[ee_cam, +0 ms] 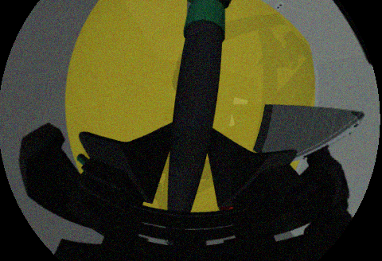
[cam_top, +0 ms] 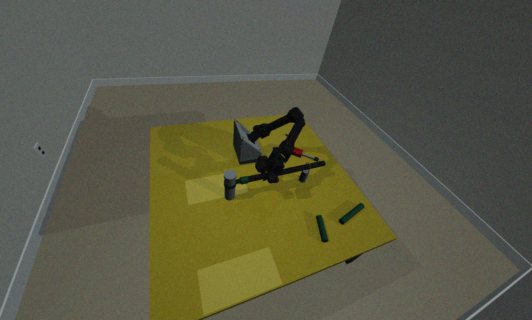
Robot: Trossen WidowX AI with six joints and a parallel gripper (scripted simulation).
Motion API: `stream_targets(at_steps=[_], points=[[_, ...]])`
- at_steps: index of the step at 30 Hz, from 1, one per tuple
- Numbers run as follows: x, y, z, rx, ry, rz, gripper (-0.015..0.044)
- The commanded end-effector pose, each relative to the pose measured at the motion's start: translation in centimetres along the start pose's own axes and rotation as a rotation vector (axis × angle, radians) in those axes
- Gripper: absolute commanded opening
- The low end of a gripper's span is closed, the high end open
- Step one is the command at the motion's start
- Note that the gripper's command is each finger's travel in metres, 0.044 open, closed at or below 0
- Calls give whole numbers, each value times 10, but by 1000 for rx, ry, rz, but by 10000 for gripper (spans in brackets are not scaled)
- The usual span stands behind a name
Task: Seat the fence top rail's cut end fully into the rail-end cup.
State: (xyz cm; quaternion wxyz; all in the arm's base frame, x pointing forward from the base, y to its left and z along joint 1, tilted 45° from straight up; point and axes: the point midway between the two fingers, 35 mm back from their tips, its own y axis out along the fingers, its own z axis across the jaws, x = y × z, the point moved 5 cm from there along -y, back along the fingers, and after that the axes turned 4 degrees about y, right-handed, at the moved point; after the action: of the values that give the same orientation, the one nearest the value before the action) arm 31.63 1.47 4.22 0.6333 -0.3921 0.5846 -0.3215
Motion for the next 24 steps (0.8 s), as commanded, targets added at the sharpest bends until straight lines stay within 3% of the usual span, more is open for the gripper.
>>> stream_targets(at_steps=[1, 24], points=[[7, -2, 1, 8, 4, -14, 0], [9, 2, 0, 0, 0, -2, 0]])
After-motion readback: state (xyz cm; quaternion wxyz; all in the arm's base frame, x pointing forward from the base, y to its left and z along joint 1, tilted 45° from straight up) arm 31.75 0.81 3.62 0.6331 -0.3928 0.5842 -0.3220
